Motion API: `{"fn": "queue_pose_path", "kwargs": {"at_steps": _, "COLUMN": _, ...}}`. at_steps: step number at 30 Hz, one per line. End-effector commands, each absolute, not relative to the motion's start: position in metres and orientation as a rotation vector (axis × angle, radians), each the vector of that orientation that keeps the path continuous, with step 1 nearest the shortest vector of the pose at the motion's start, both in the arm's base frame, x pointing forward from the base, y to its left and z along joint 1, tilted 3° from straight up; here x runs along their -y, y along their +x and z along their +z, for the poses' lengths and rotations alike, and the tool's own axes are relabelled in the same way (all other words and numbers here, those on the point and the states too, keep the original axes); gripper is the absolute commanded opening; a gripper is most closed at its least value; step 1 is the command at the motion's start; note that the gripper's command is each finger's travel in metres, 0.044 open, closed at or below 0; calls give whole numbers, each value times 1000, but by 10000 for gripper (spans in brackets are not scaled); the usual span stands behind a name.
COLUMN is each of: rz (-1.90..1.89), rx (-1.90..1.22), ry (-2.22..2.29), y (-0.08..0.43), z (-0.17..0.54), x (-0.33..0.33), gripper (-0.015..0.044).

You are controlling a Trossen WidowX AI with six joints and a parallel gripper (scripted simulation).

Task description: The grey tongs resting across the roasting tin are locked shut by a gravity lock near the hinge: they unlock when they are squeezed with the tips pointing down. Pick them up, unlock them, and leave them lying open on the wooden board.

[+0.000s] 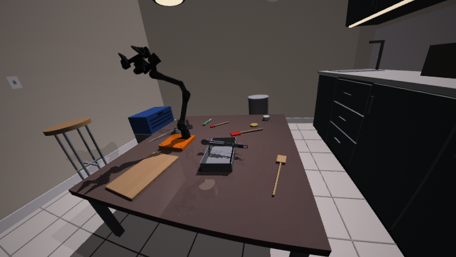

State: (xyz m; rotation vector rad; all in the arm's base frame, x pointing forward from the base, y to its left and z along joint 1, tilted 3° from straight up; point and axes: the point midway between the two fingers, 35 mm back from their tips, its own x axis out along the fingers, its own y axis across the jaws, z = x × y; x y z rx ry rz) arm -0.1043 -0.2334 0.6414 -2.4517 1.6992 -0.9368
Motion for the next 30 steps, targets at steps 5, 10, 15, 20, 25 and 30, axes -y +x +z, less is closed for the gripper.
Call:
{"fn": "queue_pose_path", "kwargs": {"at_steps": 5, "rz": -990, "rx": -1597, "ry": -2393, "y": -104, "z": 637, "x": 247, "gripper": 440}}
{"fn": "queue_pose_path", "kwargs": {"at_steps": 10, "rz": -1073, "rx": -1323, "ry": -2204, "y": -96, "z": 617, "x": 289, "gripper": 440}}
{"fn": "queue_pose_path", "kwargs": {"at_steps": 15, "rz": -1107, "rx": -1071, "ry": -1944, "y": -76, "z": 590, "x": 337, "gripper": 440}}
{"fn": "queue_pose_path", "kwargs": {"at_steps": 20, "rz": -1051, "rx": -861, "ry": -1719, "y": -35, "z": 560, "x": 375, "gripper": 440}}
{"fn": "queue_pose_path", "kwargs": {"at_steps": 25, "rz": -962, "rx": -726, "ry": -1472, "y": 14, "z": 521, "x": 410, "gripper": 440}}
{"fn": "queue_pose_path", "kwargs": {"at_steps": 30, "rz": -841, "rx": -626, "ry": -1199, "y": 77, "z": 475, "x": 431, "gripper": 440}}
